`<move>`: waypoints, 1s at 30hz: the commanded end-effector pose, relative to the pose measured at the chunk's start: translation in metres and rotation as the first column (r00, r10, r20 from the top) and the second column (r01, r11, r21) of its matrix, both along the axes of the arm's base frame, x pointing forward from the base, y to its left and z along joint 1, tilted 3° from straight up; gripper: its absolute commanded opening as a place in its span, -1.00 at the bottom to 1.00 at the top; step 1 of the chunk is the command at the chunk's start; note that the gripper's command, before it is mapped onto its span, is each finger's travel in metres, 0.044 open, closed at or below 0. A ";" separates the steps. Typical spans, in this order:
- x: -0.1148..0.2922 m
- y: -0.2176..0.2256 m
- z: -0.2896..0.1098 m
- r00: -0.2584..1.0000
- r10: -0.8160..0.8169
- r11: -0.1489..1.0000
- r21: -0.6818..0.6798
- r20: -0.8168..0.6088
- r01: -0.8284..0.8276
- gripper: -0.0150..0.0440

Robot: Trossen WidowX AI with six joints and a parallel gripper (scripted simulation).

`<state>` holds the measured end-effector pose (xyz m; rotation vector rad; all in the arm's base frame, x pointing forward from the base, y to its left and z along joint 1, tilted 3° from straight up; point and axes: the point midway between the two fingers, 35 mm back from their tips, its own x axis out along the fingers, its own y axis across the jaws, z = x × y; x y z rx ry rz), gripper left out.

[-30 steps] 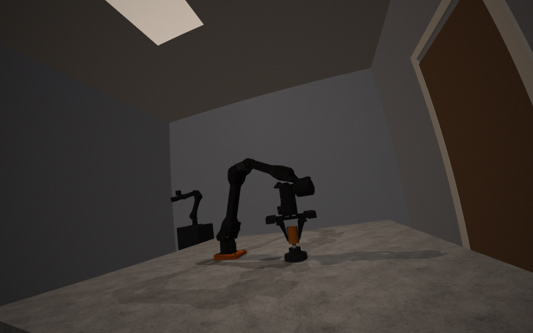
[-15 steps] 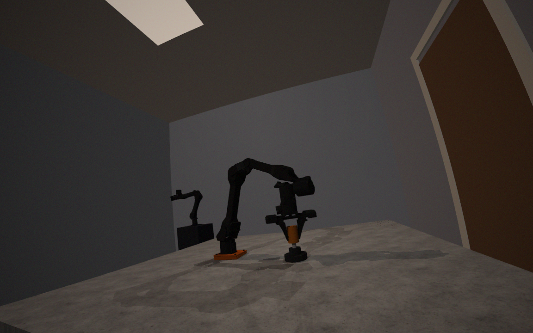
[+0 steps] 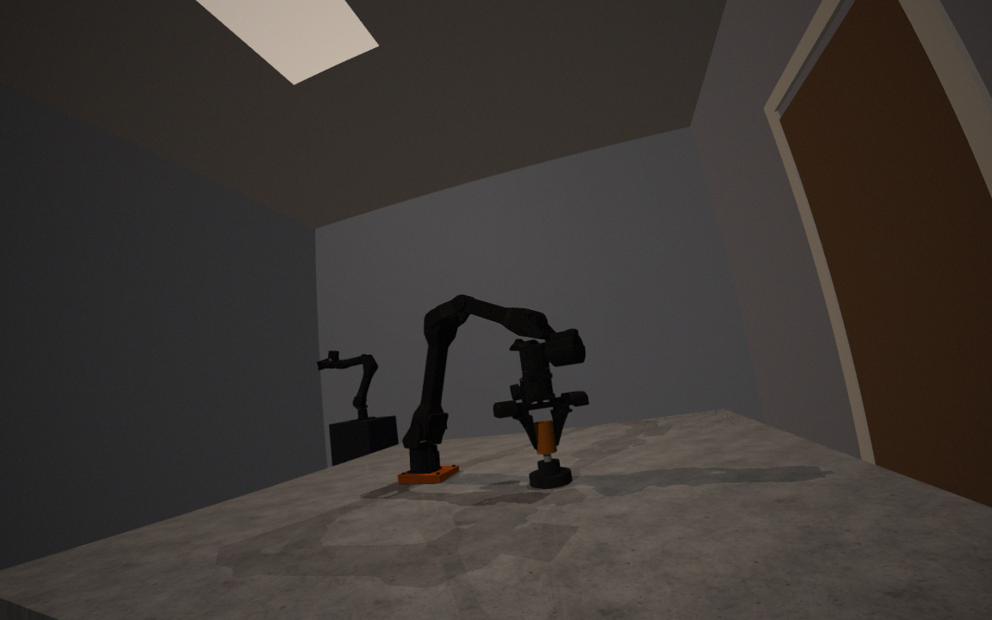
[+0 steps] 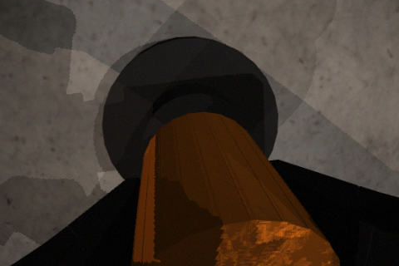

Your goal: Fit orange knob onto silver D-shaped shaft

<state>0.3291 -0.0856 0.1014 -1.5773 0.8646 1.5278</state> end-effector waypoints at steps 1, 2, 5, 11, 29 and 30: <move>0.001 0.001 0.000 1.000 0.007 1.000 0.000 0.006 -0.007 -0.49; 0.001 0.001 0.000 1.000 0.007 1.000 0.000 0.006 -0.007 -0.49; 0.001 0.001 -0.001 1.000 0.007 1.000 0.000 0.006 -0.007 -0.49; 0.001 0.001 0.003 1.000 0.007 1.000 0.000 0.006 -0.007 -0.49; 0.001 0.000 0.001 0.977 0.215 0.977 -0.014 0.012 -0.214 -0.49; 0.000 0.000 0.001 0.977 0.215 0.977 -0.014 0.012 -0.214 -0.49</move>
